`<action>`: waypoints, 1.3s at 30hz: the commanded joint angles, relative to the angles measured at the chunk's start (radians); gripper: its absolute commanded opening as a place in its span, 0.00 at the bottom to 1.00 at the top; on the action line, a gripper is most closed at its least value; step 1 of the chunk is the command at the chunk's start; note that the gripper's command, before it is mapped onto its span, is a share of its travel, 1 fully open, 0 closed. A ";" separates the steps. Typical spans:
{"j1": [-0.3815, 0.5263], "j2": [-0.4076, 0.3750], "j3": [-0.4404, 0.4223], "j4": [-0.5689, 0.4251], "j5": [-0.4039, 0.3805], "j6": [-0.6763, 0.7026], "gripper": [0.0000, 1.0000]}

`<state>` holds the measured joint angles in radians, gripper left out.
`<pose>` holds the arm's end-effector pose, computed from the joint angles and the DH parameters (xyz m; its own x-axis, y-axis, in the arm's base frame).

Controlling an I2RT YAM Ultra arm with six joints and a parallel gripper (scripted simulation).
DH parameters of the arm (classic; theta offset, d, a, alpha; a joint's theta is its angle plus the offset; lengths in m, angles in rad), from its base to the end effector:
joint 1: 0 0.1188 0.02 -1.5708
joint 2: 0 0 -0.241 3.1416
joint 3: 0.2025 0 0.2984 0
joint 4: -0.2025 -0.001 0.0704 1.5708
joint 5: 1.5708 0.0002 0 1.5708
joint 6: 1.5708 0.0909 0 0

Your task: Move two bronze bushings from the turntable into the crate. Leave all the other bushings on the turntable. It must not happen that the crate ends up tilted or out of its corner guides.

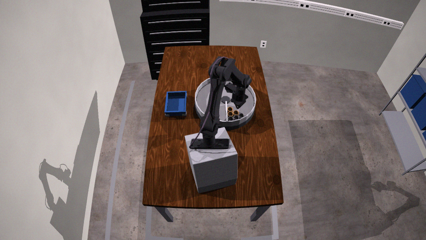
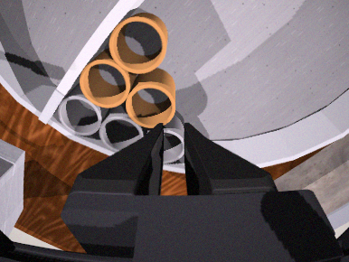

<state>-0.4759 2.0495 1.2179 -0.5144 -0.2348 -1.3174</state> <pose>0.3724 -0.1670 0.0023 -0.6040 -0.7479 -0.2754 -0.7387 0.6550 -0.1589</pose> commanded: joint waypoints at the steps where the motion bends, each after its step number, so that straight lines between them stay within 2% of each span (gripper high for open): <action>1: 0.003 -0.033 -0.022 0.003 -0.008 -0.004 0.15; 24: 0.003 -0.033 -0.022 0.003 -0.008 -0.004 0.15; 26: 0.008 -0.029 -0.023 0.020 -0.007 0.000 0.15; 27: 0.012 0.012 -0.029 0.029 -0.005 0.007 0.15; 34: 0.020 0.055 -0.046 0.092 0.005 0.020 0.15; 39: 0.008 0.022 -0.019 0.095 -0.001 0.021 0.15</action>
<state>-0.4572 2.1044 1.1919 -0.4442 -0.2325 -1.3094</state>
